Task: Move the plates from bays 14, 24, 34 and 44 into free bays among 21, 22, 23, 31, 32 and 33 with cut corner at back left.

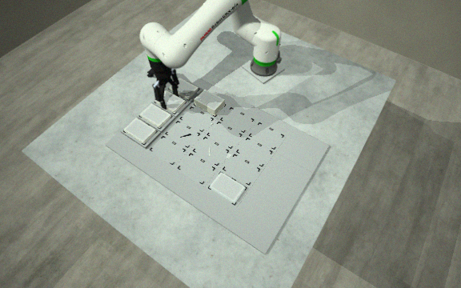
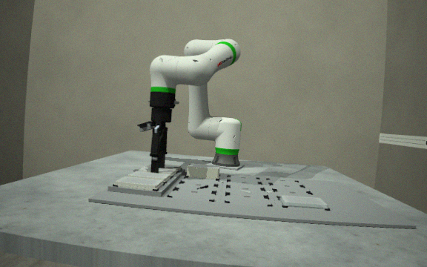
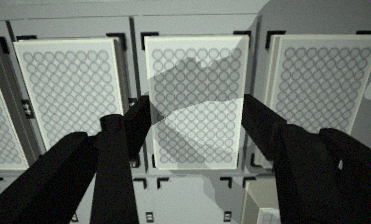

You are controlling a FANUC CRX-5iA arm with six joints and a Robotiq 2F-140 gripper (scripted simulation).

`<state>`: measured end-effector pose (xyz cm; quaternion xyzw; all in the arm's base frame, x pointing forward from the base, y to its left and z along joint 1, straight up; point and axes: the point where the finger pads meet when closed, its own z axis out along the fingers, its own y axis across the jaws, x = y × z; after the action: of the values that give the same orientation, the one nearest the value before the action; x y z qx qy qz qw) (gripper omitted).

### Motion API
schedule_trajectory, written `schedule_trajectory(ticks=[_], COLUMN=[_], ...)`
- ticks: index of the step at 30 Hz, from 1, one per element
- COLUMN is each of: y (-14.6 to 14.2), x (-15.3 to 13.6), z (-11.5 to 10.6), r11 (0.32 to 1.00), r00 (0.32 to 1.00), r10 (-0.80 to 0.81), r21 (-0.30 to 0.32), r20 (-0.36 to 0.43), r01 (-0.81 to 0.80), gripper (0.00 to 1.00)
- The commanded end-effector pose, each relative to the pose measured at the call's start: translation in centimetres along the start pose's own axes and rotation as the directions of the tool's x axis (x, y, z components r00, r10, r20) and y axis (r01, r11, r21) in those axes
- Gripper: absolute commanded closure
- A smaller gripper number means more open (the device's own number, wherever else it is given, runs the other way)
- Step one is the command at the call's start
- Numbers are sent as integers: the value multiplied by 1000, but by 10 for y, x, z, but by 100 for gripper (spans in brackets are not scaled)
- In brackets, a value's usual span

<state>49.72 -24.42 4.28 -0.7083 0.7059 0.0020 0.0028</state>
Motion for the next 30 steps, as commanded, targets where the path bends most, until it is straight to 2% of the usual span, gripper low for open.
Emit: schedule_trajectory(ticks=[1,30], y=[-1,-1], x=[0,0], z=[-1,-5], r11=[1000,1000], r00=[1000,1000], r10=[0,0], r21=[2,2], r20=[-1,-1], r01=[0,0], gripper=[90,90])
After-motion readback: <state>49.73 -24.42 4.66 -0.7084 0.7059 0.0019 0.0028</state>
